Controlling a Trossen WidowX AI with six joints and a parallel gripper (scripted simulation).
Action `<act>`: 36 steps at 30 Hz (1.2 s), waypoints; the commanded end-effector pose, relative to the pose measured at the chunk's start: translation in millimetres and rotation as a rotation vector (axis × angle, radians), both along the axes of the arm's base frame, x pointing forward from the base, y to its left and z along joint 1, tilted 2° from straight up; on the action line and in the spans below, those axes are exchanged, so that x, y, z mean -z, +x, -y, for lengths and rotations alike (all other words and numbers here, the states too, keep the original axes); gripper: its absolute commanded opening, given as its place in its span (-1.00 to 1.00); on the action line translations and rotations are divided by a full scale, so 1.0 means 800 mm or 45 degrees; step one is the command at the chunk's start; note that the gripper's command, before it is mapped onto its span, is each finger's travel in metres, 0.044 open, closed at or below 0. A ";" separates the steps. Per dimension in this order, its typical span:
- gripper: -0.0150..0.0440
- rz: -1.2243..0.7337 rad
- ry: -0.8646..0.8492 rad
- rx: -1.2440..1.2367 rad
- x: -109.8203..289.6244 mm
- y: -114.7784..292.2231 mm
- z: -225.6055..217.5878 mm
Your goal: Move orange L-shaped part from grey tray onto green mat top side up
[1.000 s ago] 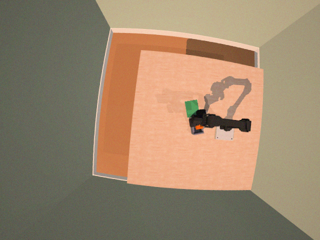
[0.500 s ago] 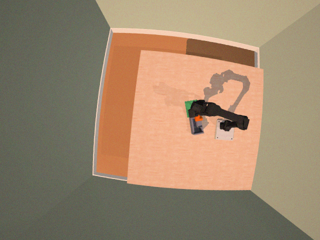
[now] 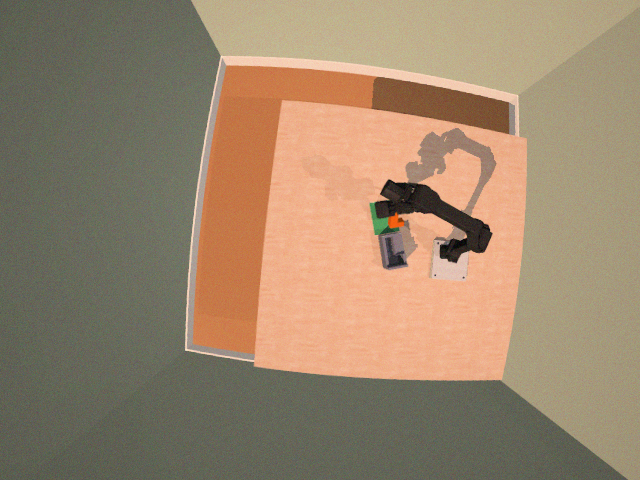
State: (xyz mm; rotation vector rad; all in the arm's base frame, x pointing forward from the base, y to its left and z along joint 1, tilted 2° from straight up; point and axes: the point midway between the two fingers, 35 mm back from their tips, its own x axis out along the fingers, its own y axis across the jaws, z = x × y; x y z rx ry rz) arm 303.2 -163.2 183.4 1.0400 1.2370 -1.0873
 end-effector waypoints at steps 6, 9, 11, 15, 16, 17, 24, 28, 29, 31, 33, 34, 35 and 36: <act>-0.49 -0.001 0.006 -0.007 0.005 0.002 0.007; -0.49 -0.001 0.006 -0.007 0.010 0.002 0.008; -0.49 -0.001 0.006 -0.007 0.014 0.002 0.008; -0.49 -0.001 0.005 -0.007 0.022 0.002 0.008; -0.49 -0.001 0.005 -0.007 0.024 0.002 0.008; -0.49 -0.001 0.005 -0.007 0.026 0.002 0.009; -0.49 -0.001 0.005 -0.007 0.039 0.003 0.009; -0.49 -0.001 0.005 -0.007 0.047 0.003 0.010; -0.49 -0.001 0.005 -0.007 0.049 0.003 0.010; -0.49 -0.001 0.005 -0.007 0.053 0.003 0.010; -0.49 -0.001 0.005 -0.007 0.057 0.003 0.010; -0.49 -0.001 0.005 -0.007 0.059 0.003 0.010; -0.49 -0.001 0.005 -0.007 0.061 0.003 0.010; -0.49 -0.001 0.005 -0.007 0.063 0.003 0.010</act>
